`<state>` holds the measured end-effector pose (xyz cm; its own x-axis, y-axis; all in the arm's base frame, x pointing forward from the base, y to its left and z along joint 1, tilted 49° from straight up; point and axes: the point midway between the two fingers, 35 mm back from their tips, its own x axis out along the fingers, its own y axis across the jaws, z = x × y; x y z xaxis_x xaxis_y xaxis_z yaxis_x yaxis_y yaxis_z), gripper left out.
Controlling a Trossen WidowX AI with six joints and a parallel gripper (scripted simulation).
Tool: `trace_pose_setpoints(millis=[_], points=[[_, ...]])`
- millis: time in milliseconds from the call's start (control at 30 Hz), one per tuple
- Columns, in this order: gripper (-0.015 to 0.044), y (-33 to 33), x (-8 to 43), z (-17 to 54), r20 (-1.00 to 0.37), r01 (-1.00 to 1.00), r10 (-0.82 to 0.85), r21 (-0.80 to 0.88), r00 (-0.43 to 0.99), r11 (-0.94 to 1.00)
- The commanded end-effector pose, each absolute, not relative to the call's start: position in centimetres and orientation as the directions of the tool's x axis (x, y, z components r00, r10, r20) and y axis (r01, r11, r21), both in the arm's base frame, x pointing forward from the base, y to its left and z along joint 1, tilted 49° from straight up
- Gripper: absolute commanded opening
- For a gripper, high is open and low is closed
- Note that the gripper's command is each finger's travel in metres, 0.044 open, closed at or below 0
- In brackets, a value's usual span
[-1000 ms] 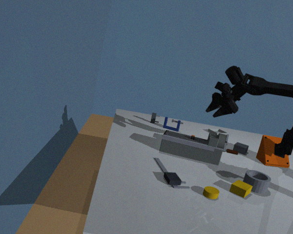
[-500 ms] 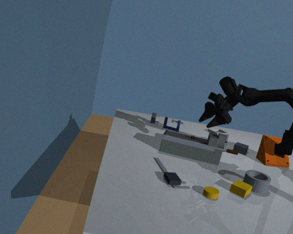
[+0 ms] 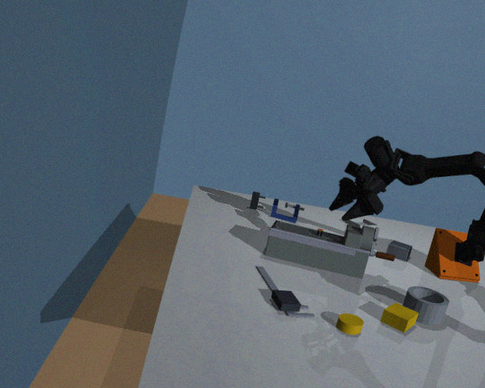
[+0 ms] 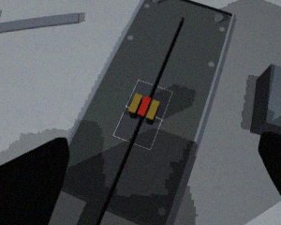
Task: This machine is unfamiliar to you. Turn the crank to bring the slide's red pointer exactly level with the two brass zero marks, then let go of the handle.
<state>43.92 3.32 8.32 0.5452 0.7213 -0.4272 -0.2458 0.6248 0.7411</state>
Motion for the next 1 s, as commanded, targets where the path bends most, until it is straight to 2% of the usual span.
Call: trace_pose_setpoints(millis=[0, 167, 733, 967], points=[[0.0440, 3.29, 43.91, 8.22, -0.430, -0.242, 0.718, 0.741, 0.547, 0.627], [0.0440, 3.29, 43.91, 8.22, -0.430, -0.242, 0.718, 0.741, 0.547, 0.627], [0.0000, 3.29, 43.91, 8.22, -0.430, -0.242, 0.718, 0.741, 0.547, 0.627], [0.0000, 3.29, 43.91, 8.22, -0.430, -0.242, 0.718, 0.741, 0.547, 0.627]])
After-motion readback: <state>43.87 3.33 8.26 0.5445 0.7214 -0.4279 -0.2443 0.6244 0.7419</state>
